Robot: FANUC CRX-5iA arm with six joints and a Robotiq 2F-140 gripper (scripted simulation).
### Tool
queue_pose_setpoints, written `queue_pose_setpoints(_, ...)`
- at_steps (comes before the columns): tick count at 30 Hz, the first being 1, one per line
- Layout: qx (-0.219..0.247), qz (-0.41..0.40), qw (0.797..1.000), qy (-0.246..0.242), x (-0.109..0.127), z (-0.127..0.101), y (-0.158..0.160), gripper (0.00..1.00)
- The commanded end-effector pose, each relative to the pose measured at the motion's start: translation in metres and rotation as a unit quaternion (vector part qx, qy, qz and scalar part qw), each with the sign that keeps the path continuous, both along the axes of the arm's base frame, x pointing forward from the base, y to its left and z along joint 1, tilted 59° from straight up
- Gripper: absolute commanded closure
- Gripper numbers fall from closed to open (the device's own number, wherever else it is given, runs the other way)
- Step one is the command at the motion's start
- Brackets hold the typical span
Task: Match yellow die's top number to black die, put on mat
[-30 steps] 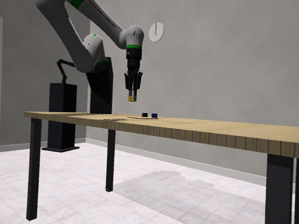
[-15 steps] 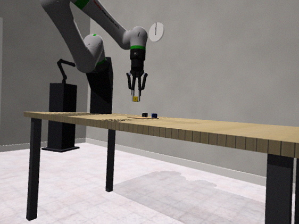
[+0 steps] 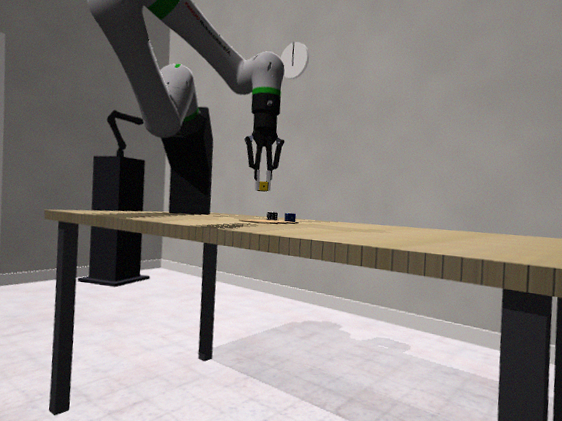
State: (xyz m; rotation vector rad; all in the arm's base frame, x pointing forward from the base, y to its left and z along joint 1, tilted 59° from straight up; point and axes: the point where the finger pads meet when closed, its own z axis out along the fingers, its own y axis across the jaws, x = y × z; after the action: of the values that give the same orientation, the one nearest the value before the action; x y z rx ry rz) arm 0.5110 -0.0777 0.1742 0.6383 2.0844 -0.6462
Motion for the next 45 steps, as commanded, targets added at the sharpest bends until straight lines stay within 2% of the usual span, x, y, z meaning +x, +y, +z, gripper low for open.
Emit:
queue_pose_setpoints(1, -0.046, 0.043, 0.996, 0.06, 0.003, -0.005, 0.008, 0.84)
queue_pose_setpoints(6, -0.083, 0.077, 0.988, 0.102, 0.006, -0.009, 0.014, 0.84)
queue_pose_setpoints(10, -0.128, 0.117, 0.973, 0.151, 0.009, -0.013, 0.021, 0.84)
queue_pose_setpoints(14, -0.152, 0.139, 0.962, 0.178, 0.01, -0.016, 0.026, 0.84)
queue_pose_setpoints(35, -0.156, 0.142, 0.96, 0.182, 0.012, -0.017, 0.025, 0.84)
queue_pose_setpoints(45, -0.156, 0.142, 0.96, 0.182, 0.029, -0.033, 0.005, 0.84)
